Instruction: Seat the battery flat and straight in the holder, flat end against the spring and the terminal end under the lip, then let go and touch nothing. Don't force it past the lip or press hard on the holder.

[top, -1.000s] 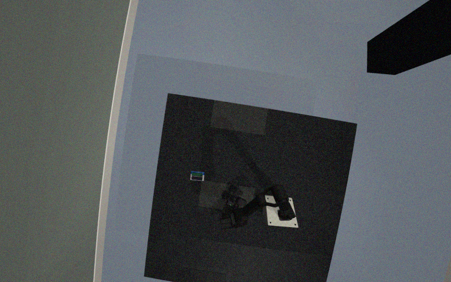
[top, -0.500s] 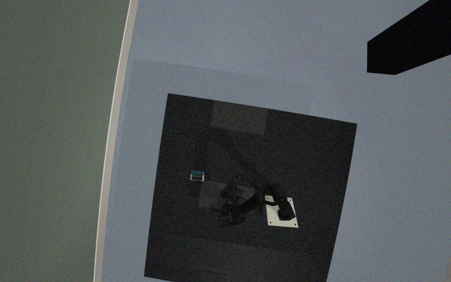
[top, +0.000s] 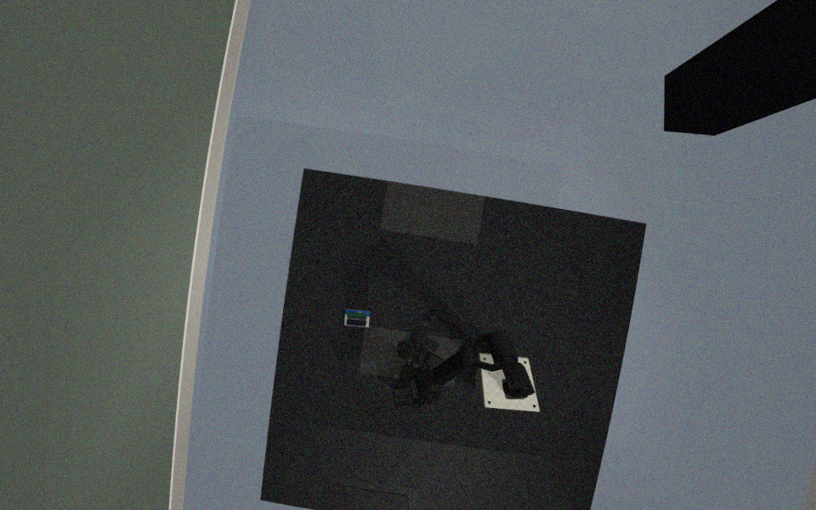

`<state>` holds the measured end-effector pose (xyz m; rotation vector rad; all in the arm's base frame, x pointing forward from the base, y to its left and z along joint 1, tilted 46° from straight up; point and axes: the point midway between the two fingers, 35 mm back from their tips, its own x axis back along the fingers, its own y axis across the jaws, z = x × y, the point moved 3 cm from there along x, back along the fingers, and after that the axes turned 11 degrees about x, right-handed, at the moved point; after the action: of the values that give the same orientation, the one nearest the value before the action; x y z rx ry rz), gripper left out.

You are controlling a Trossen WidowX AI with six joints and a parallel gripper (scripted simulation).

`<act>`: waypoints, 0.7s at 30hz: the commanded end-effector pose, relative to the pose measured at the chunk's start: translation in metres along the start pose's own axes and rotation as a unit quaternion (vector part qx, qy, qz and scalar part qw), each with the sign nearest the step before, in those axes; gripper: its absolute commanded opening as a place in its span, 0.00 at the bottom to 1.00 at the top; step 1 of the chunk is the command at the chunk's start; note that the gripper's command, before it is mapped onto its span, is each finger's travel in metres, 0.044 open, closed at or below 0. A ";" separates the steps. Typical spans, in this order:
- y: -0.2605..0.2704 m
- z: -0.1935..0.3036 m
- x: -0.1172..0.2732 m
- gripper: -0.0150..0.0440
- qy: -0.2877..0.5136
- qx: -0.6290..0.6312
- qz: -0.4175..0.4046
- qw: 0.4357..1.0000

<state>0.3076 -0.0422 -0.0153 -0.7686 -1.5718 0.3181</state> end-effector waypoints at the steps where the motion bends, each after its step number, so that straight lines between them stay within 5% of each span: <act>1: -0.002 -0.003 -0.001 0.37 0.000 0.003 0.001 1.000; 15: -0.002 -0.005 0.000 0.37 -0.004 0.002 -0.001 1.000; 19: -0.002 -0.005 0.000 0.55 -0.004 0.002 -0.001 1.000; 21: -0.002 -0.005 0.001 0.55 -0.004 0.002 -0.001 1.000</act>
<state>0.3114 -0.0445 -0.0133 -0.7642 -1.5785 0.3182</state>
